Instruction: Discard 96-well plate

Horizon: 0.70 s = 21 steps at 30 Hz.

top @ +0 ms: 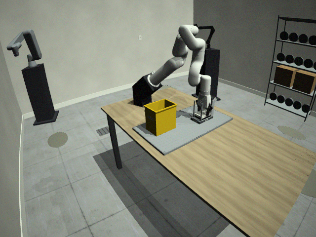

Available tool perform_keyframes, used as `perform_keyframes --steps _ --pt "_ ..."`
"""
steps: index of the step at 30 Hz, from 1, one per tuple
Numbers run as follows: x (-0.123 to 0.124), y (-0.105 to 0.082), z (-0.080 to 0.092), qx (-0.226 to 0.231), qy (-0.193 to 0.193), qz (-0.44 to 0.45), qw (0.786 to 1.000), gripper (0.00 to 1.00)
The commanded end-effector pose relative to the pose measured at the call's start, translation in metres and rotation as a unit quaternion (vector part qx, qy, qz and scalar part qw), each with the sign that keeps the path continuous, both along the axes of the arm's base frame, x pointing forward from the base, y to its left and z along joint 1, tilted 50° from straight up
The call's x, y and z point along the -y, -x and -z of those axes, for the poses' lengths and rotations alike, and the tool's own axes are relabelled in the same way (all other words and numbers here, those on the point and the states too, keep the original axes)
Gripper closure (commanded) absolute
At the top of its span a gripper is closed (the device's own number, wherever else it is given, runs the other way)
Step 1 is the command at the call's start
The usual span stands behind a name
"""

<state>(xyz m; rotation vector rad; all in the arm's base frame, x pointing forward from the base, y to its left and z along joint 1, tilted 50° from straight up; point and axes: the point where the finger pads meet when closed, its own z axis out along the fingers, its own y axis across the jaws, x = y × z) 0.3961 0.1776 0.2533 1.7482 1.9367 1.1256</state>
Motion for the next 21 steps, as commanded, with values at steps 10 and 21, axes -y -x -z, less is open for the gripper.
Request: perform_keyframes --steps 10,21 --pt "0.0 -0.0003 -0.0011 0.001 -0.001 0.0 1.0 1.0" --pt "0.0018 0.0033 -0.0046 0.001 -0.001 0.0 1.0 1.0"
